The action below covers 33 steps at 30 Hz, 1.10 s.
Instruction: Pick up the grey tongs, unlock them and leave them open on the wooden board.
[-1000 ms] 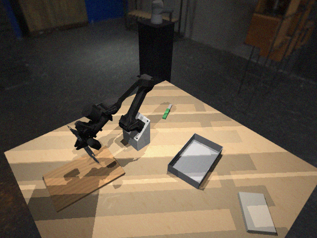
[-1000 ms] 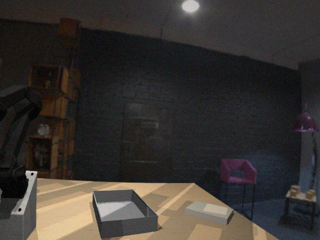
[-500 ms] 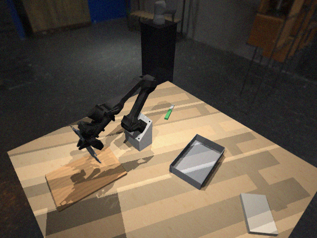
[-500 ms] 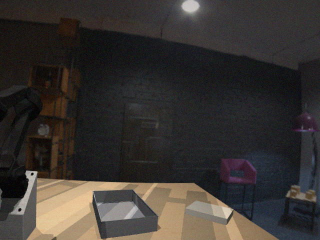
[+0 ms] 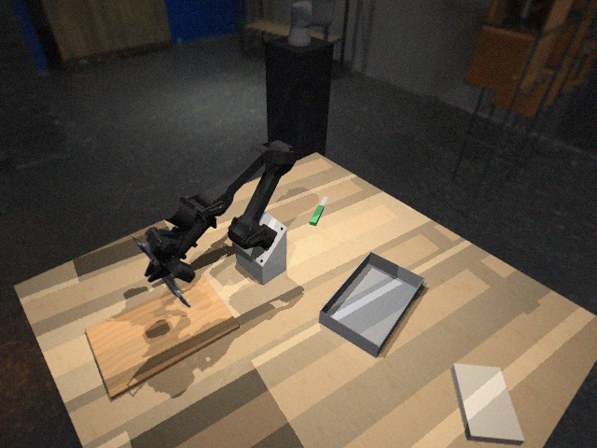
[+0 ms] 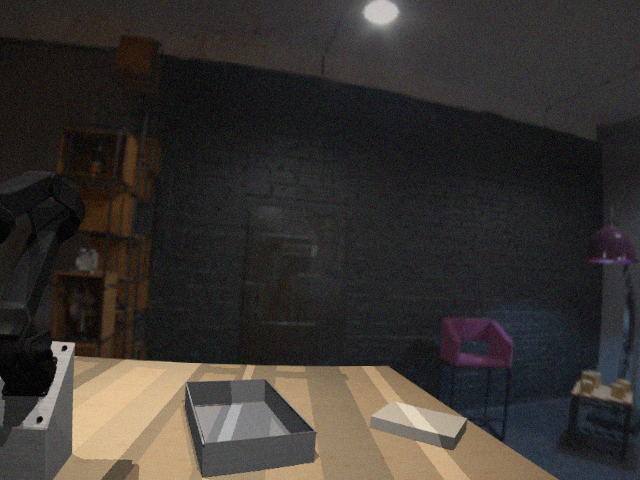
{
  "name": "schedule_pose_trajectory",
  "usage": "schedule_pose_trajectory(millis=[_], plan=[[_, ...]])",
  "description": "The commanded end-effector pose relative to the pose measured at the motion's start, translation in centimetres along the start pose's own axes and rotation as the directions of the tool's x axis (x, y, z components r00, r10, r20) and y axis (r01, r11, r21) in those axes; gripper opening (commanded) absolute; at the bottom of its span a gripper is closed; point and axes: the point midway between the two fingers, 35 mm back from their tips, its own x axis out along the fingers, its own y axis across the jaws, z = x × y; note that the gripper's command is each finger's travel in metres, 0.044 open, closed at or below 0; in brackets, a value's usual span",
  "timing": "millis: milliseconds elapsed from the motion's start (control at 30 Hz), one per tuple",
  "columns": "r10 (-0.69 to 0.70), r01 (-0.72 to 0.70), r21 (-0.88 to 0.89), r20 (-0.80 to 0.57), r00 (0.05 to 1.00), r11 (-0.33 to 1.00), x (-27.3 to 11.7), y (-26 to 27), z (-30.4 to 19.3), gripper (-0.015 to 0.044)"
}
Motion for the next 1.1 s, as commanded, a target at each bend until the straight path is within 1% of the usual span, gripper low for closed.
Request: schedule_pose_trajectory(millis=[0, 200, 567, 1067], plan=[[-0.005, 0.005, 0.006, 0.000, 1.000, 1.000, 0.1, -0.1, 0.1, -0.0150], [-0.005, 0.004, -0.009, -0.050, 0.999, 1.000, 0.5, 0.0, 0.0, -0.0150], [-0.010, 0.001, -0.045, -0.217, 0.976, 0.999, 1.8, 0.2, -0.3, -0.0150], [-0.013, -0.015, -0.061, -0.449, 0.893, 0.998, 3.2, 0.3, -0.8, -0.0150]])
